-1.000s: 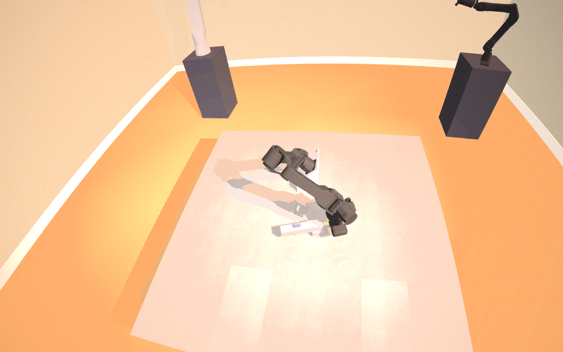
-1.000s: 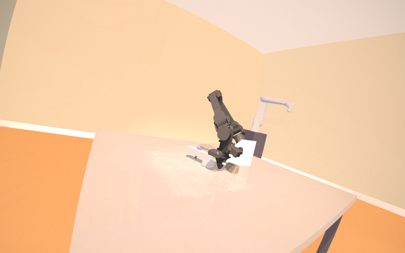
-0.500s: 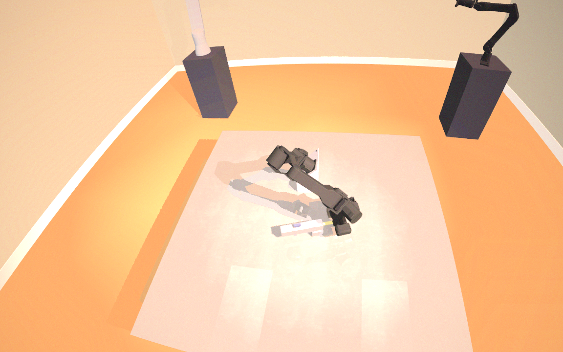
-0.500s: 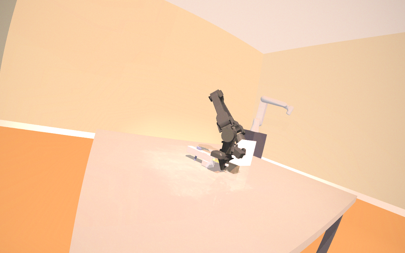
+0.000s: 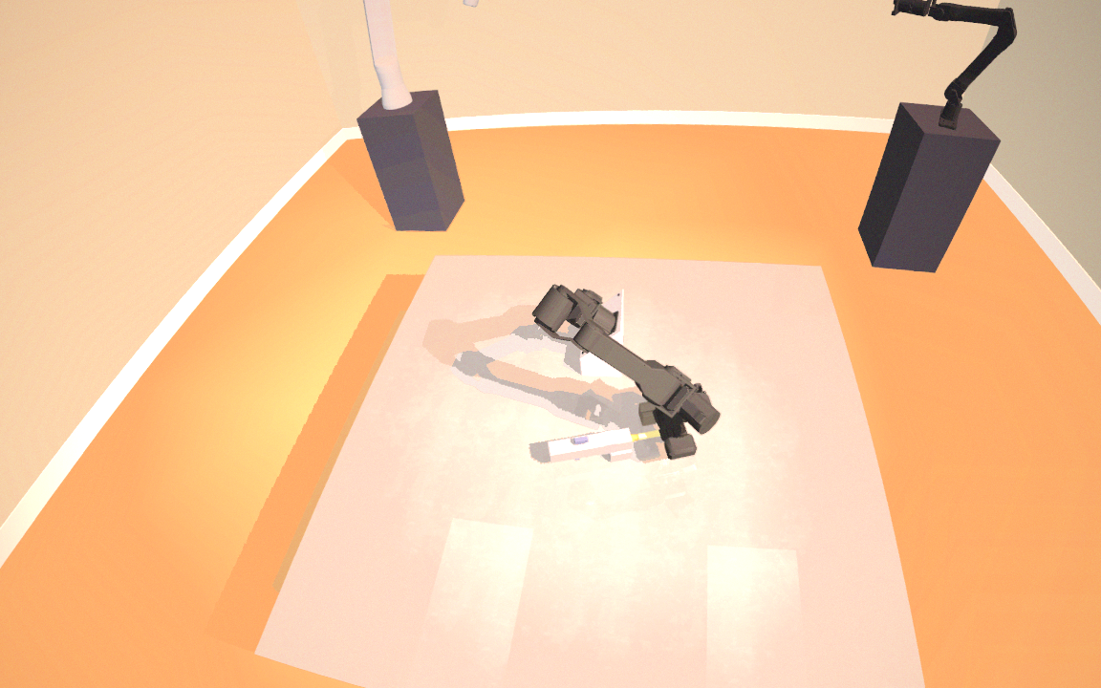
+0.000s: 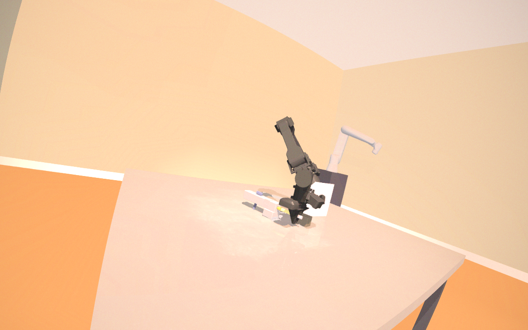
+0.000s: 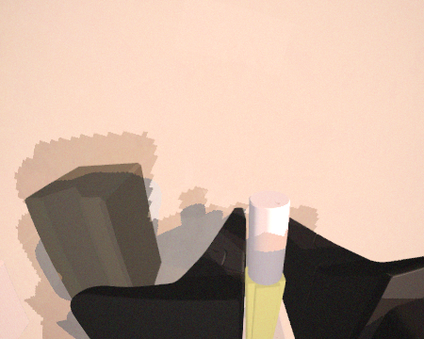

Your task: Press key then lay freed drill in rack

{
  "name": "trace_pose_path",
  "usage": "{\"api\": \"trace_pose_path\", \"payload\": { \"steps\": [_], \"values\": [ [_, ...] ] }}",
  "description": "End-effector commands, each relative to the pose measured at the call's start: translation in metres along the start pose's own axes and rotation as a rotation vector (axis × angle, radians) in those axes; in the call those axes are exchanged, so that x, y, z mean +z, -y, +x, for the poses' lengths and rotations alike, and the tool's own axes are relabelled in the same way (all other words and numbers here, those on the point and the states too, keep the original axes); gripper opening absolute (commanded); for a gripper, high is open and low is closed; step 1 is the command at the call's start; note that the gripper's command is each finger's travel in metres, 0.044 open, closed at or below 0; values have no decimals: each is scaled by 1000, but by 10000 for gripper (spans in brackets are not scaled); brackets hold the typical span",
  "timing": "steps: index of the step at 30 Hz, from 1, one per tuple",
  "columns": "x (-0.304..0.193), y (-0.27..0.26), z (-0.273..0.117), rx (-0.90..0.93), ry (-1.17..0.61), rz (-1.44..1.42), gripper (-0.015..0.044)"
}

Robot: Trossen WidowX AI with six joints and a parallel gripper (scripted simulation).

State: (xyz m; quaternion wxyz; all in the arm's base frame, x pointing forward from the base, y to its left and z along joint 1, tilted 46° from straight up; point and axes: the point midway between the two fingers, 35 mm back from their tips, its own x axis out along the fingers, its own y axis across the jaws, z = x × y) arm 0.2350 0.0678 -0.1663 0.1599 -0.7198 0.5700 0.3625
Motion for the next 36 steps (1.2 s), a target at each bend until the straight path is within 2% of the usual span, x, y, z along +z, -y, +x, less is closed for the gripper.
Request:
{"api": "trace_pose_path", "payload": {
  "steps": [1, 14, 36],
  "values": [
    [9, 2, 0, -2, 3, 3, 0],
    [30, 2, 0, -3, 4, 3, 0],
    [27, -2, -9, -3, 5, 3, 0]
  ]
}}
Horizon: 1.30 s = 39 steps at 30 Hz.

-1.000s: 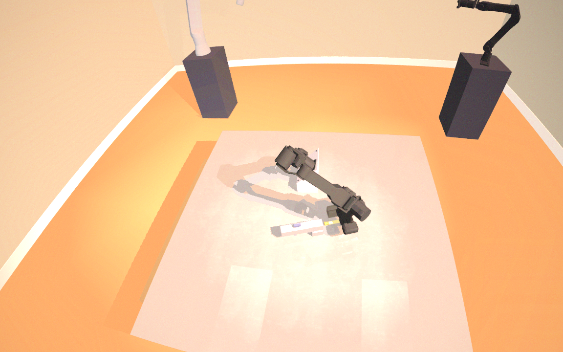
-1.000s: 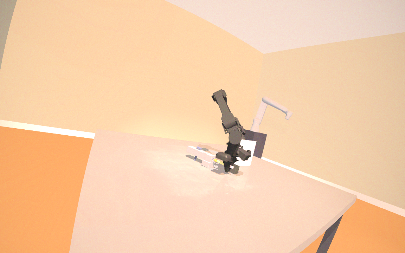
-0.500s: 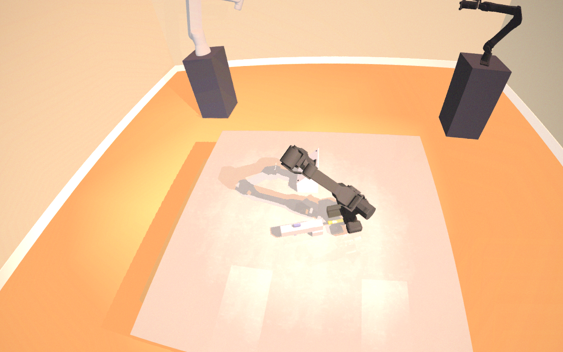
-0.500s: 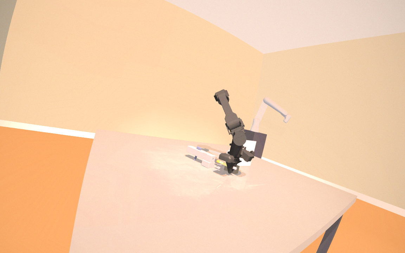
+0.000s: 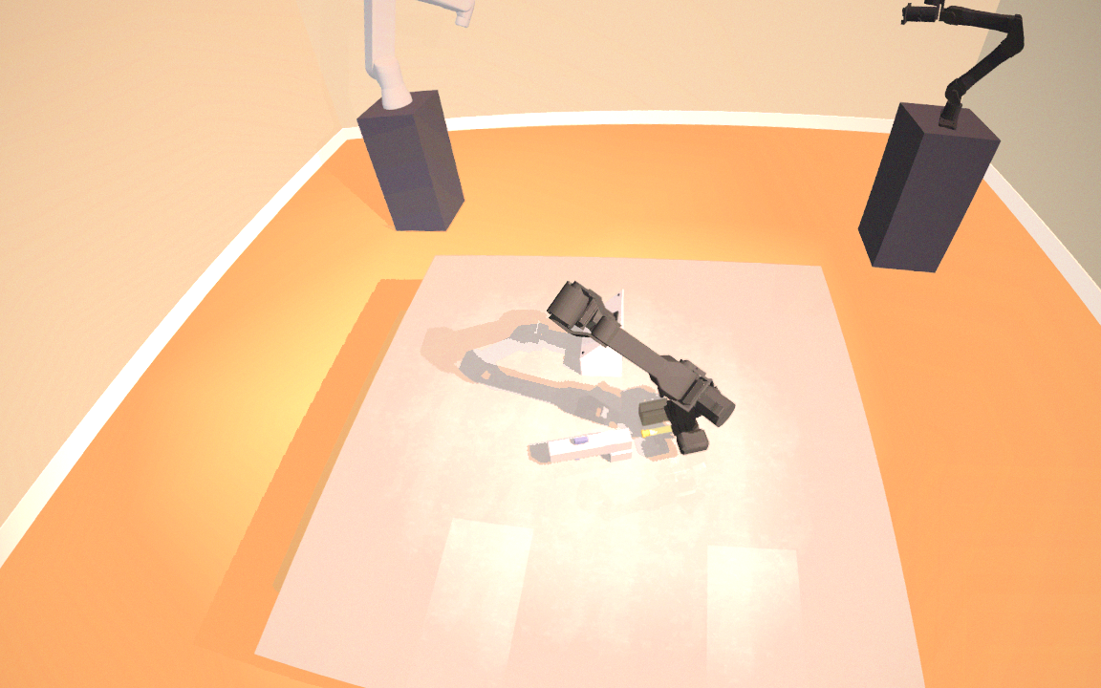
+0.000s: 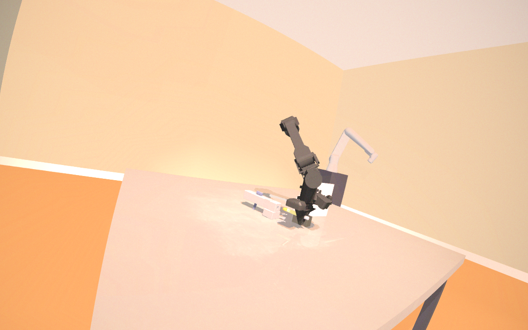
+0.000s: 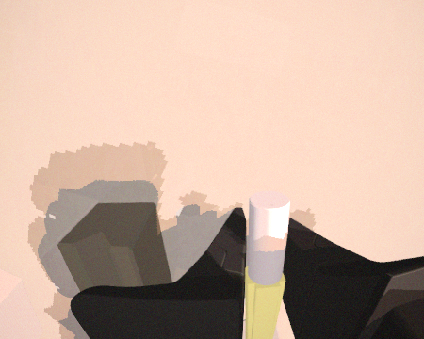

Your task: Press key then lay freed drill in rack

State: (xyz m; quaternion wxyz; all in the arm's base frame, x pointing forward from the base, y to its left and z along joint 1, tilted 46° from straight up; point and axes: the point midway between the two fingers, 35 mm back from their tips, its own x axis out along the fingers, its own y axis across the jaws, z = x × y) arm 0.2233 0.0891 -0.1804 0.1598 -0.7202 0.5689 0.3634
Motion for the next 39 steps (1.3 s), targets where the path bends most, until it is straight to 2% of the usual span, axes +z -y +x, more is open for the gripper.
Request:
{"api": "trace_pose_path", "payload": {
  "steps": [1, 39],
  "values": [
    [0, 0, -3, -1, 3, 5, 0],
    [-1, -3, -17, -1, 4, 5, 0]
  ]
}}
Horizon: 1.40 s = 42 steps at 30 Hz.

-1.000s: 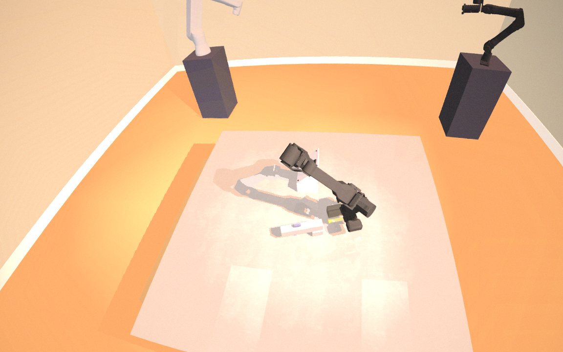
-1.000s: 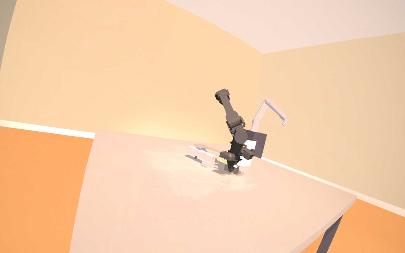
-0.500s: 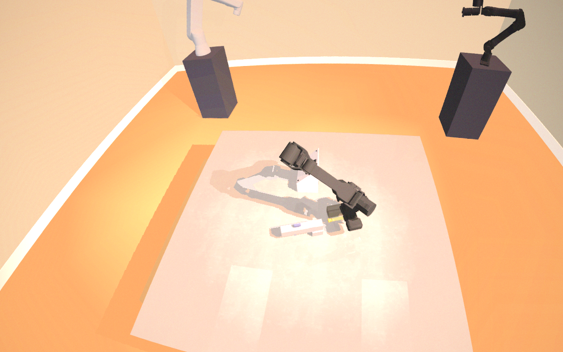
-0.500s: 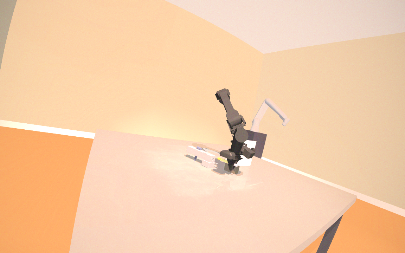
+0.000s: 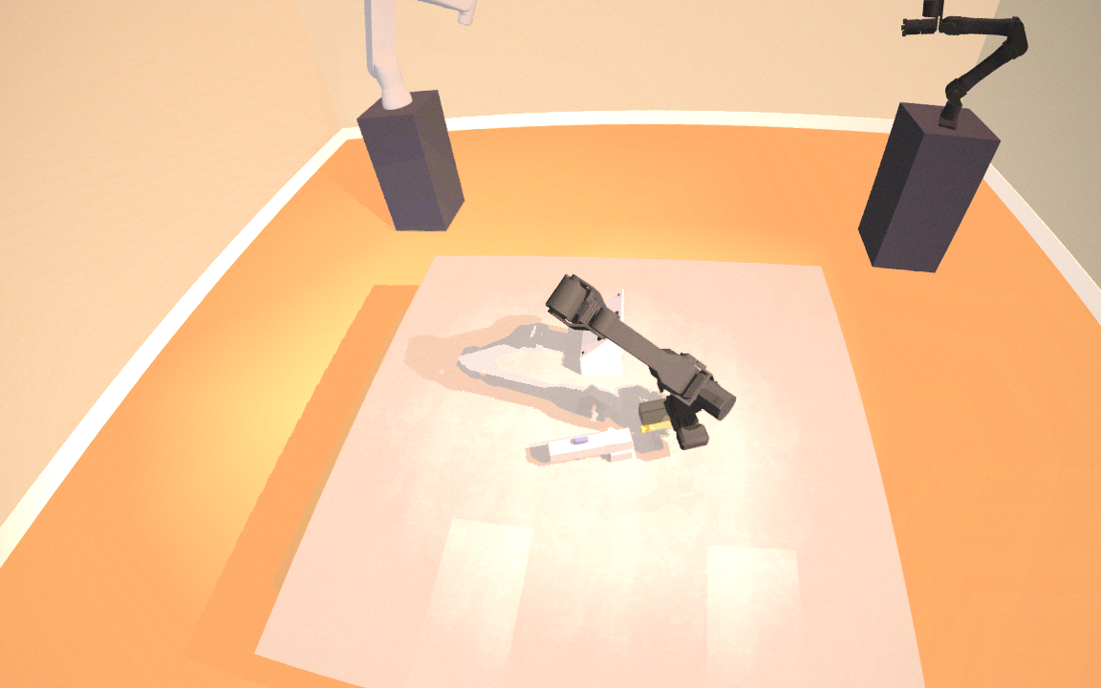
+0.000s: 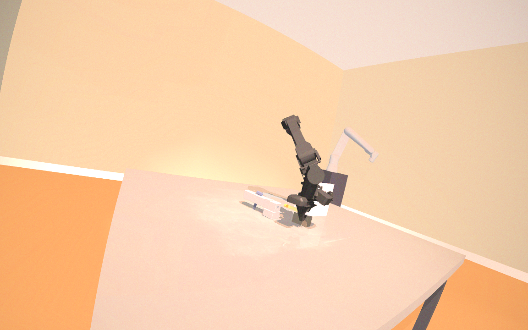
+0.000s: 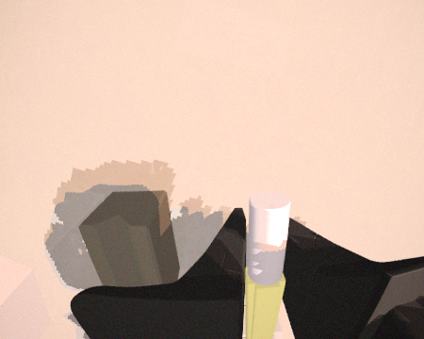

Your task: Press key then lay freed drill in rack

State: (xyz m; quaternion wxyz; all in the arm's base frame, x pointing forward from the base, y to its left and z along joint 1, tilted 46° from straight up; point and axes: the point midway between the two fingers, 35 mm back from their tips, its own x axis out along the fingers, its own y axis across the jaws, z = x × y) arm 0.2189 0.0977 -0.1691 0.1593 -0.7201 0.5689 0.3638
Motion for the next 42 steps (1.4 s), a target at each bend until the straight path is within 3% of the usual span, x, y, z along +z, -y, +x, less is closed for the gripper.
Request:
{"api": "trace_pose_path", "payload": {
  "steps": [1, 42],
  "values": [
    [0, 1, -3, -2, 4, 6, 0],
    [-2, -2, -15, -2, 4, 5, 0]
  ]
}}
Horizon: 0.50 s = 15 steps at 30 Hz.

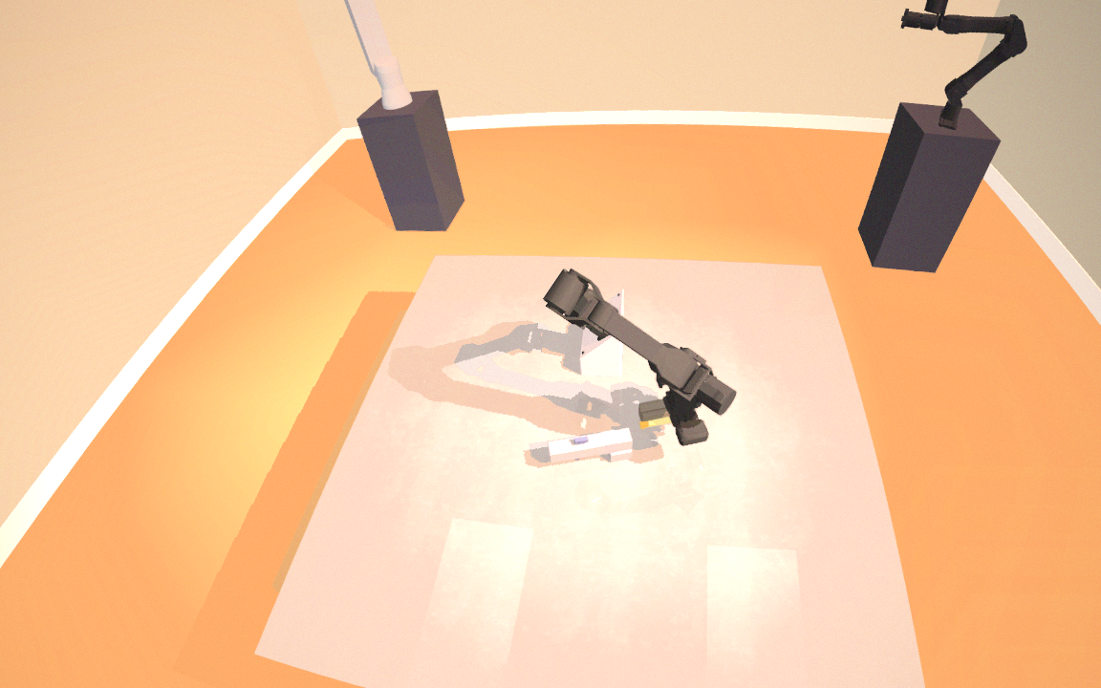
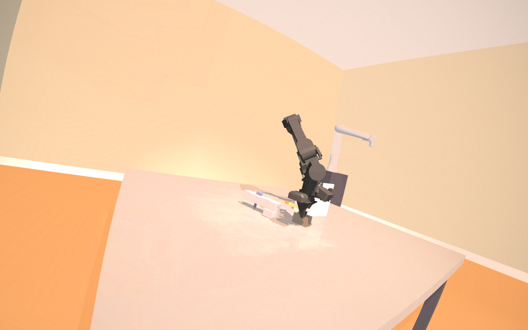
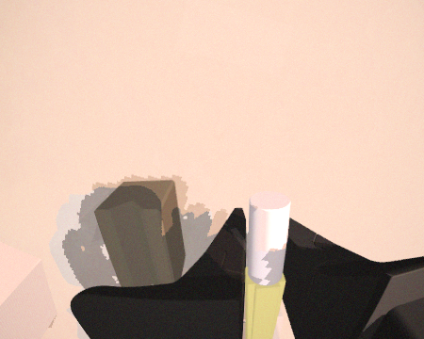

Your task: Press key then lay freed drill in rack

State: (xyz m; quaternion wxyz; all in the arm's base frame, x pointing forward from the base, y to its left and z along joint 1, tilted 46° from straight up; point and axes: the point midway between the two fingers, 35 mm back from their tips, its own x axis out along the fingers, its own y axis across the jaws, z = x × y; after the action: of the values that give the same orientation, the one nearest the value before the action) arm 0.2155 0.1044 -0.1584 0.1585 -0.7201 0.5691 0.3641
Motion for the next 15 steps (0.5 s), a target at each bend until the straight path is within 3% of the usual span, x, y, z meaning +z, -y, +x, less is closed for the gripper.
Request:
{"api": "trace_pose_path", "payload": {
  "steps": [1, 15],
  "values": [
    [0, 2, -3, -3, 5, 7, 0],
    [0, 1, -6, -3, 5, 7, 0]
  ]
}}
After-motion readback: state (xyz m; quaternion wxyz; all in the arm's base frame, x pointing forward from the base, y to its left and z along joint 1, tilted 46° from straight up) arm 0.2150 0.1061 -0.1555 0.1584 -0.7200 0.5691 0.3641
